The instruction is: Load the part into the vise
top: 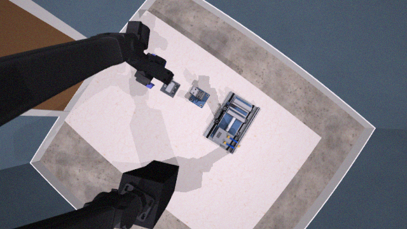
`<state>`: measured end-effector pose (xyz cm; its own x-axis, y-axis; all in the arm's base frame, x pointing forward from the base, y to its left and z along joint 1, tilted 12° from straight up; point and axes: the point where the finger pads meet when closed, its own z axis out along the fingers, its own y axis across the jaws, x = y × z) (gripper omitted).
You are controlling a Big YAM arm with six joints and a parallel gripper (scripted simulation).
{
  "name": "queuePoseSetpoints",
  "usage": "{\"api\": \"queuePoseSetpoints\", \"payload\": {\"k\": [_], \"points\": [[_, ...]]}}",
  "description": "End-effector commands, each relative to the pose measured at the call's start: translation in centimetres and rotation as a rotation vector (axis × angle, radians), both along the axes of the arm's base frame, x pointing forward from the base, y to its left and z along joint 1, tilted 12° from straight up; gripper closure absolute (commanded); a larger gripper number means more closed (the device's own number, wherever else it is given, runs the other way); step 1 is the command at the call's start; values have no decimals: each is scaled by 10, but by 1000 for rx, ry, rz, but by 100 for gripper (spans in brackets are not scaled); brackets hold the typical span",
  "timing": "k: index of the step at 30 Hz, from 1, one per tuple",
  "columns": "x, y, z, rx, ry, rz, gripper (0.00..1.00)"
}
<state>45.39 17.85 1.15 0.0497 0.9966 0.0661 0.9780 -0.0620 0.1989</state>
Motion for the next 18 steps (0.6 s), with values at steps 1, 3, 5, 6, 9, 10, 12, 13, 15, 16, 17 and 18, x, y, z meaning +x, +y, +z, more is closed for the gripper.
{"api": "queuePoseSetpoints", "payload": {"k": [1,3,5,6,9,10,12,13,15,16,17,18], "points": [[4,3,2,6,-10,-13,19],[4,3,2,6,-10,-13,19],[4,3,2,6,-10,-13,19],[4,3,2,6,-10,-13,19],[4,3,2,6,-10,-13,19],[4,3,2,6,-10,-13,19],[4,3,2,6,-9,-13,19],[4,3,1,6,-9,-13,19],[4,3,0,5,-8,-14,19],[4,3,-1,5,-7,-14,19],[4,3,-3,4,-6,-14,19],[3,2,-4,3,-3,-14,19]]}}
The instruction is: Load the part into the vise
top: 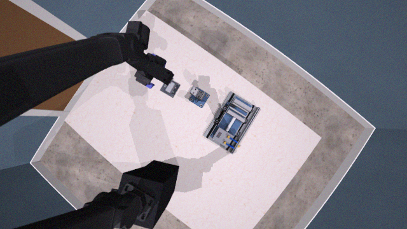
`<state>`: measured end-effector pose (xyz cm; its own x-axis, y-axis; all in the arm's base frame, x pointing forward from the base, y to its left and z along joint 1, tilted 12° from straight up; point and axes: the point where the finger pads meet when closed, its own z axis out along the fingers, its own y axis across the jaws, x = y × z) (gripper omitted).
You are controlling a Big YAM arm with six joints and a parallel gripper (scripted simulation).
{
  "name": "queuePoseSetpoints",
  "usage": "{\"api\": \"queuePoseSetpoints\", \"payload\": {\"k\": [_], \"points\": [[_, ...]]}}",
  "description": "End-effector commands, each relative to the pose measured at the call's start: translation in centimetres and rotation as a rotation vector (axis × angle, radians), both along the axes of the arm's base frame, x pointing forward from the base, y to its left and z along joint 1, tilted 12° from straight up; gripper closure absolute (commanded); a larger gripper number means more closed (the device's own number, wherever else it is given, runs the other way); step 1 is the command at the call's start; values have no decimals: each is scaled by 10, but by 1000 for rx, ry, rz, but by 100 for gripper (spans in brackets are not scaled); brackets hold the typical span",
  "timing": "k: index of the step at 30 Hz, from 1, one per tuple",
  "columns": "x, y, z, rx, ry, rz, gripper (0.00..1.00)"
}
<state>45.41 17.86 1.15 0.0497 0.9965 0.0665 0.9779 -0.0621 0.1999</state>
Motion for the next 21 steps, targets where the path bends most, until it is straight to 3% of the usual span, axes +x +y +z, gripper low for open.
{"api": "queuePoseSetpoints", "payload": {"k": [1,21], "points": [[3,2,-6,2,1,-14,19],[2,0,-20,0,6,-16,19]]}}
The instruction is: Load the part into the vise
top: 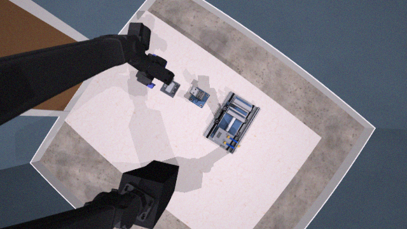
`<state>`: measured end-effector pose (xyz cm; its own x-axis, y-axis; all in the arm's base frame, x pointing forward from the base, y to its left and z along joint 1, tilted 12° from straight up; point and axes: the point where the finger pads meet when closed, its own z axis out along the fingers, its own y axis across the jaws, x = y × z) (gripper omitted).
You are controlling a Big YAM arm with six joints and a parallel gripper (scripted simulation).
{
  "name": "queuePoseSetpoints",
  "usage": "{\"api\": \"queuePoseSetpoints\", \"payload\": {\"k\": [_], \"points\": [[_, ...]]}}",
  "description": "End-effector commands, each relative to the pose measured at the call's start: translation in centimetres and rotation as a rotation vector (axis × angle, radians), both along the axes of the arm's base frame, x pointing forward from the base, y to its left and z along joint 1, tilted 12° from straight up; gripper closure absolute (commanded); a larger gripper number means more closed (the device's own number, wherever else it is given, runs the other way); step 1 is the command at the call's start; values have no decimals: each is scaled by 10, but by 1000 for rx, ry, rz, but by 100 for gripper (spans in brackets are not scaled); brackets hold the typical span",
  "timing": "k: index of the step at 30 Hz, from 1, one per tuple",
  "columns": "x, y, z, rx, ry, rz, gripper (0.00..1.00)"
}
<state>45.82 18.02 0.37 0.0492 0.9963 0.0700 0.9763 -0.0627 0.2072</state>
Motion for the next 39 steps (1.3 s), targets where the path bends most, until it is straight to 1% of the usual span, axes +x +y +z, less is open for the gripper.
{"api": "queuePoseSetpoints", "payload": {"k": [1,16,18,19,25,32,35,39], "points": [[-2,-1,-12,-4,14,-16,19],[3,-3,-35,-3,14,-21,19],[3,-3,-35,-3,14,-21,19],[9,0,-33,1,3,-21,19],[15,0,-43,3,-2,-23,19],[26,4,-54,9,-18,-21,19],[27,4,-56,10,-19,-20,19],[29,4,-66,9,-18,-19,19]]}}
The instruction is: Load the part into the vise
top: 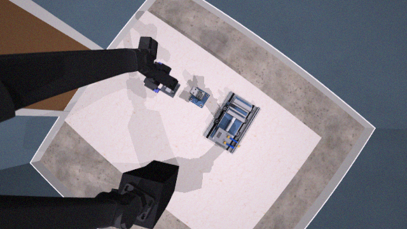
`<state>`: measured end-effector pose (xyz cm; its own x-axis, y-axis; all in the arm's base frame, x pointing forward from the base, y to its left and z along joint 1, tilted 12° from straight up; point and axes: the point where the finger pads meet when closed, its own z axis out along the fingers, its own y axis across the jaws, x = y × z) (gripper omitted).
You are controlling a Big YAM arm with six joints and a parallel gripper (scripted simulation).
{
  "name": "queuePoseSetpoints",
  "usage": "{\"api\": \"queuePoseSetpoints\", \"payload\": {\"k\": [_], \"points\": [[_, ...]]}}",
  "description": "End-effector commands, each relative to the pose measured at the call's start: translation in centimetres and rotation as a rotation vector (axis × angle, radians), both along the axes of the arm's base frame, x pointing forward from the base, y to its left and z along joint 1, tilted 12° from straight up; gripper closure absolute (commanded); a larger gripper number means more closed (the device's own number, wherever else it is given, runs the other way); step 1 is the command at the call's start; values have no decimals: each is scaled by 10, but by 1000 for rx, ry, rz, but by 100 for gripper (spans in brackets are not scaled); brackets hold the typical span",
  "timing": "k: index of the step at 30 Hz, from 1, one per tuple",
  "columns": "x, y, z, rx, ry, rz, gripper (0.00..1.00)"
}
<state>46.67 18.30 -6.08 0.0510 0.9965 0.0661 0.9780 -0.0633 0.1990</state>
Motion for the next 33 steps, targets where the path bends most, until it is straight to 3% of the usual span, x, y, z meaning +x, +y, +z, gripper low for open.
{"api": "queuePoseSetpoints", "payload": {"k": [1,33], "points": [[21,2,-4,12,-27,-17,19],[31,4,-76,7,-21,-4,19]]}}
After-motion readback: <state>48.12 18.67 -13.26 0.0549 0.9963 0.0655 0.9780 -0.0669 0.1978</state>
